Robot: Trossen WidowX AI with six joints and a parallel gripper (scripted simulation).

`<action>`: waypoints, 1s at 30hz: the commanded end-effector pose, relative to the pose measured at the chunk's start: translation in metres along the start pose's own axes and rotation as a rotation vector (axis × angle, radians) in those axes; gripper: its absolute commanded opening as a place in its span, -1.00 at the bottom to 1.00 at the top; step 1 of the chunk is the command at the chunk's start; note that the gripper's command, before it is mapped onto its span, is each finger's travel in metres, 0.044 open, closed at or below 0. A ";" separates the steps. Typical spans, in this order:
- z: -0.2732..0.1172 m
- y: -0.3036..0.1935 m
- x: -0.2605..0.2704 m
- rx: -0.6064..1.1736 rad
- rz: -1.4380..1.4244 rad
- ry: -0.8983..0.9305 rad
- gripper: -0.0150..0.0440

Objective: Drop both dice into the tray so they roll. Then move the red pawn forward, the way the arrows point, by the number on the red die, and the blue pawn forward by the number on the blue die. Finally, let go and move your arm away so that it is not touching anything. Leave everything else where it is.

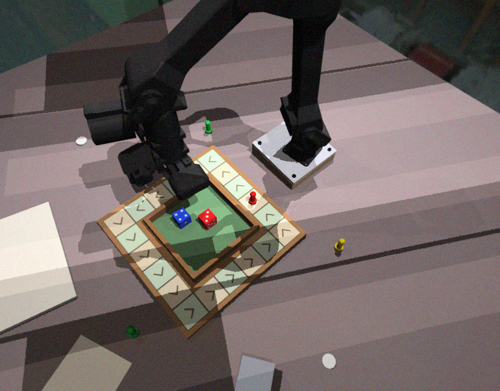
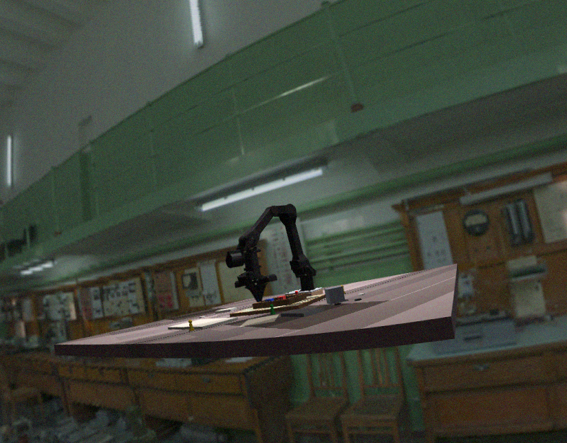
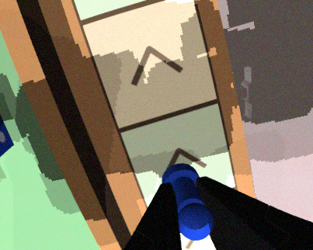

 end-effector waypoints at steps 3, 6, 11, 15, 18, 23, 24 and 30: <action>-0.031 0.007 -0.002 -0.021 0.003 -0.004 -0.49; -0.048 0.008 -0.003 -0.021 0.003 -0.004 -0.49; -0.076 0.006 -0.004 -0.021 0.003 -0.004 -0.49; -0.099 0.002 -0.004 -0.021 0.003 -0.004 -0.49; -0.115 -0.002 -0.004 -0.020 0.003 -0.005 -0.49; -0.117 0.000 -0.002 -0.020 0.003 -0.004 -0.49; -0.116 0.004 -0.001 -0.021 0.003 -0.004 -0.49; -0.105 0.031 0.014 -0.023 0.005 -0.001 -0.49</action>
Point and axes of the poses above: the point midway between the two fingers, 35 mm back from their tips, its own z axis out along the fingers, its own x axis across the jaws, y = z × x, the point moved 1 cm from there along -z, back along the fingers, and after that the axes turned 11 degrees about z, right-handed, at the moved point
